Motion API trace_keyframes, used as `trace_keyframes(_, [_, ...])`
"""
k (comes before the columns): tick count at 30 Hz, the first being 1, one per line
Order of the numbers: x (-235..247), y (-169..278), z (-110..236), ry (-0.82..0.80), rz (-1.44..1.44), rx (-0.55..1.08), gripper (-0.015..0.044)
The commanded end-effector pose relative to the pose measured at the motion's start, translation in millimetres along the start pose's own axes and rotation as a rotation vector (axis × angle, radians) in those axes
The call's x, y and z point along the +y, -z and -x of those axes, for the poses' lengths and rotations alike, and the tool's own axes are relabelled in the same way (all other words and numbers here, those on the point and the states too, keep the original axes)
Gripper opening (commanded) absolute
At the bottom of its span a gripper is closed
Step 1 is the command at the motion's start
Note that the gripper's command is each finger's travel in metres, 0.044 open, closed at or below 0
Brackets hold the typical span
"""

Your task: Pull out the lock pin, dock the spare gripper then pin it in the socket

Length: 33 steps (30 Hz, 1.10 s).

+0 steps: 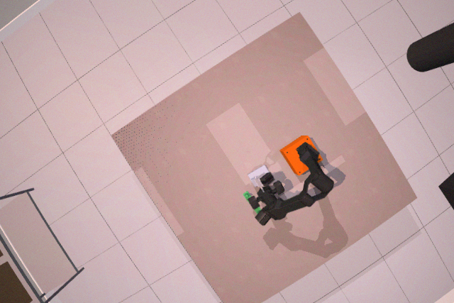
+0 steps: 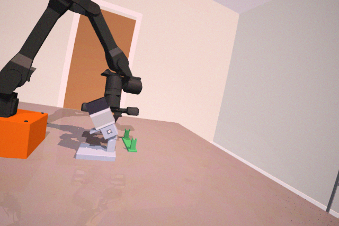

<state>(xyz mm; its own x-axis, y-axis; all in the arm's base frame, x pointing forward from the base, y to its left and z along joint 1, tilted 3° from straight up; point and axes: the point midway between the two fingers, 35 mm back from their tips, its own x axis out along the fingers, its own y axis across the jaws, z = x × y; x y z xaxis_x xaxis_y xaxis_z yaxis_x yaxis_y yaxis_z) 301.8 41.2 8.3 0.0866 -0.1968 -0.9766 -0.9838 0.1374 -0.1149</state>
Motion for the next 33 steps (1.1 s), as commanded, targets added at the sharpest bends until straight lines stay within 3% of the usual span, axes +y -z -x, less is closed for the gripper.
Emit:
trace_keyframes(1, [1.7,3.2,-1.6,0.0,0.004,0.006,0.0])
trace_keyframes(17, [1.6,8.8,-3.0,0.005,0.003,0.005,0.0])
trace_keyframes(25, [-0.2,7.0,-1.8,0.007,-0.002,-0.001,0.02])
trace_keyframes(33, [-0.4,3.4,6.0,0.007,-0.002,-0.001,0.02])
